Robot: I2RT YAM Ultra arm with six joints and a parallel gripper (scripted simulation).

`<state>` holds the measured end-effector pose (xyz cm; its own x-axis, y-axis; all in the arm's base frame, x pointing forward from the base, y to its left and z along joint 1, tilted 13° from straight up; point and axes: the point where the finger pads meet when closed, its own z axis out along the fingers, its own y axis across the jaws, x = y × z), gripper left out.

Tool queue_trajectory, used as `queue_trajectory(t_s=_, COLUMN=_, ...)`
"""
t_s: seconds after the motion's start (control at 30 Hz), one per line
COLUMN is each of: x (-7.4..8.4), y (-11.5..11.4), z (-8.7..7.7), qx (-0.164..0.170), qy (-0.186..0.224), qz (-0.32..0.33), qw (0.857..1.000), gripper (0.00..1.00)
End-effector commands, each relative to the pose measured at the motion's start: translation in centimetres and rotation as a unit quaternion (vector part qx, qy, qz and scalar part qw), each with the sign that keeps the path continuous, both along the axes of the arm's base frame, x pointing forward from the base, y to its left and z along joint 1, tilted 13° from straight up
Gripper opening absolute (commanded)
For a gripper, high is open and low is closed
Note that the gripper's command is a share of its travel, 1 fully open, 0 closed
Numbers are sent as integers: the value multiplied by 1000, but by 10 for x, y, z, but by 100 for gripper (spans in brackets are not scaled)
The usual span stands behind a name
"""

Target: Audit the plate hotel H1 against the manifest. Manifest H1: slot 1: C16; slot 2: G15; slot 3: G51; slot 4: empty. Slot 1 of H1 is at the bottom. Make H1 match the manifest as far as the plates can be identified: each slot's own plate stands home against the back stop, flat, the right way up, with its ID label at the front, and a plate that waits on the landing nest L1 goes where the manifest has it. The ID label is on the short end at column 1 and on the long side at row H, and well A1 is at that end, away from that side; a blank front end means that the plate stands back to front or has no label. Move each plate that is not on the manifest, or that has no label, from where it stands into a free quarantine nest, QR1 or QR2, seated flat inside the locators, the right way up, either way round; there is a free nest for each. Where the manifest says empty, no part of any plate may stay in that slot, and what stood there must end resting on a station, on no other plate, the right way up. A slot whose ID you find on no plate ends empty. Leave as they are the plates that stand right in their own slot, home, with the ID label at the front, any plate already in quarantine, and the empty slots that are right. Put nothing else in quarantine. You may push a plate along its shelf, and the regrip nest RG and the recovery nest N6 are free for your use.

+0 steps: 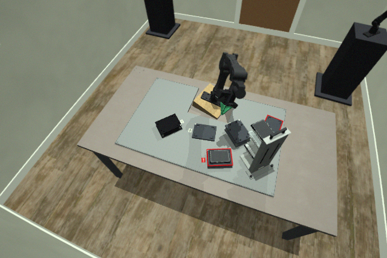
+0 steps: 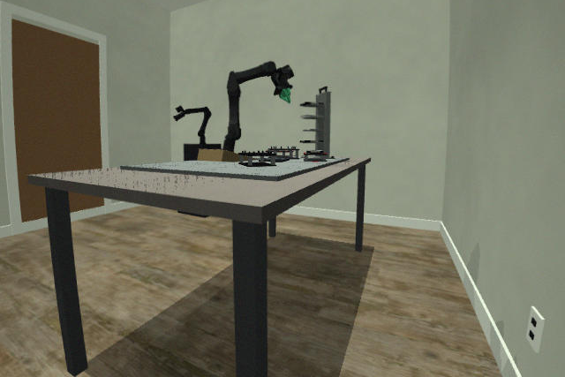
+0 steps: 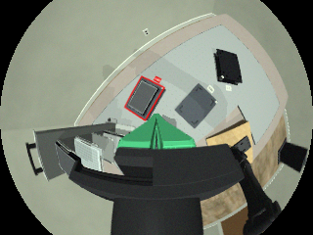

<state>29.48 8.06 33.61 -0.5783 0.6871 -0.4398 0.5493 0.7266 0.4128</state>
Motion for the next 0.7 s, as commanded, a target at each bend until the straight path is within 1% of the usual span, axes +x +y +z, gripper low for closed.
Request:
queue_trajectory(t_s=0.0, x=-5, y=-11, z=-4, qx=-13, qy=-7, qz=16, qw=1000, gripper=0)
queue_trajectory(t_s=0.03, x=-5, y=-12, z=-7, qx=-13, qy=-7, qz=16, qw=1000, gripper=0)
queue_trajectory(t_s=0.13, x=-8, y=-16, z=-16, qx=-37, qy=13, qz=40, qw=998, gripper=0)
queue_trajectory(t_s=0.17, x=-8, y=-18, z=-19, qx=-37, qy=13, qz=40, qw=998, gripper=0)
queue_trajectory(t_s=0.2, x=-9, y=-19, z=-22, qx=-44, qy=20, qz=49, qw=998, gripper=0)
queue_trajectory(t_s=0.23, x=-15, y=-22, z=-28, qx=-54, qy=39, qz=58, qw=996, gripper=0)
queue_trajectory(t_s=0.27, x=-16, y=-24, z=-31, qx=-61, qy=46, qz=66, qw=995, gripper=0)
queue_trajectory(t_s=0.3, x=-12, y=-23, z=-30, qx=-58, qy=34, qz=65, qw=996, gripper=0)
queue_trajectory(t_s=0.37, x=-12, y=-23, z=-30, qx=-58, qy=34, qz=65, qw=996, gripper=0)
queue_trajectory(t_s=0.4, x=-15, y=-25, z=-25, qx=-63, qy=36, qz=74, qw=995, gripper=0)
queue_trajectory(t_s=0.47, x=-20, y=-29, z=-42, qx=-79, qy=67, qz=91, qw=990, gripper=0)
queue_trajectory(t_s=0.53, x=-17, y=-30, z=-45, qx=-77, qy=54, qz=91, qw=991, gripper=0)
queue_trajectory(t_s=0.6, x=-19, y=-33, z=-51, qx=-77, qy=54, qz=91, qw=991, gripper=0)
queue_trajectory(t_s=0.67, x=-21, y=-35, z=-57, qx=-88, qy=69, qz=109, qw=988, gripper=0)
